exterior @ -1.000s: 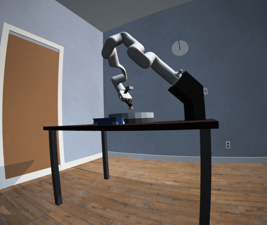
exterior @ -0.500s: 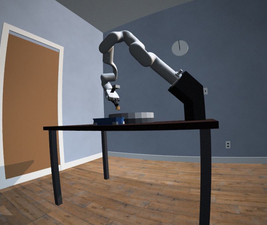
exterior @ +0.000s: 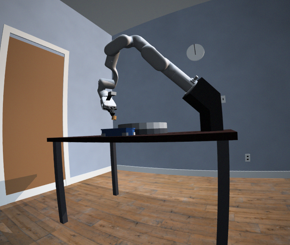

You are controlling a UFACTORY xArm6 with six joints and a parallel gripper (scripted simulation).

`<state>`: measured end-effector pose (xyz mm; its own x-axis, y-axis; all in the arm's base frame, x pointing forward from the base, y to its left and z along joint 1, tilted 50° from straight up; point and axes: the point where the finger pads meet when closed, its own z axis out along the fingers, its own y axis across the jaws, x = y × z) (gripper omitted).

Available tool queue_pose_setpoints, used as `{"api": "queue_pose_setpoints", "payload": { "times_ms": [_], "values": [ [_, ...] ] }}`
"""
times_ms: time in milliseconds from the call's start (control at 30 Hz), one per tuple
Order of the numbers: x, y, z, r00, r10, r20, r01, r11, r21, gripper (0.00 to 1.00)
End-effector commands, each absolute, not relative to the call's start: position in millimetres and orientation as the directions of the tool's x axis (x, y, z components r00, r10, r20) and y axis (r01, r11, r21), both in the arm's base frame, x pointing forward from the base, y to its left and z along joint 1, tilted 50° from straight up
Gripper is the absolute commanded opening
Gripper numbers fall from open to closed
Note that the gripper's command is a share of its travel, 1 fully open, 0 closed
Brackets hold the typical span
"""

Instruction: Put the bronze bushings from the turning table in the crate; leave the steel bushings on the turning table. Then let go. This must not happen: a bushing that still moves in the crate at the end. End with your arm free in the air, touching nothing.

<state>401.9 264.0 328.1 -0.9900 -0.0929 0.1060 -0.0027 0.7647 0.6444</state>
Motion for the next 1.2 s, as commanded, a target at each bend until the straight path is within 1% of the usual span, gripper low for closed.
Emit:
{"api": "queue_pose_setpoints", "payload": {
  "times_ms": [0, 733, 1167],
  "values": [
    [404.8, 271.6, 336.5, -0.990, -0.092, 0.106, -0.002, 0.766, 0.642, 0.00],
    [406.1, 276.9, 340.9, -0.990, -0.092, 0.106, -0.002, 0.766, 0.642, 0.00],
    [432.9, 305.3, 308.8, -0.990, -0.092, 0.106, -0.002, 0.766, 0.642, 0.00]
  ]
}}
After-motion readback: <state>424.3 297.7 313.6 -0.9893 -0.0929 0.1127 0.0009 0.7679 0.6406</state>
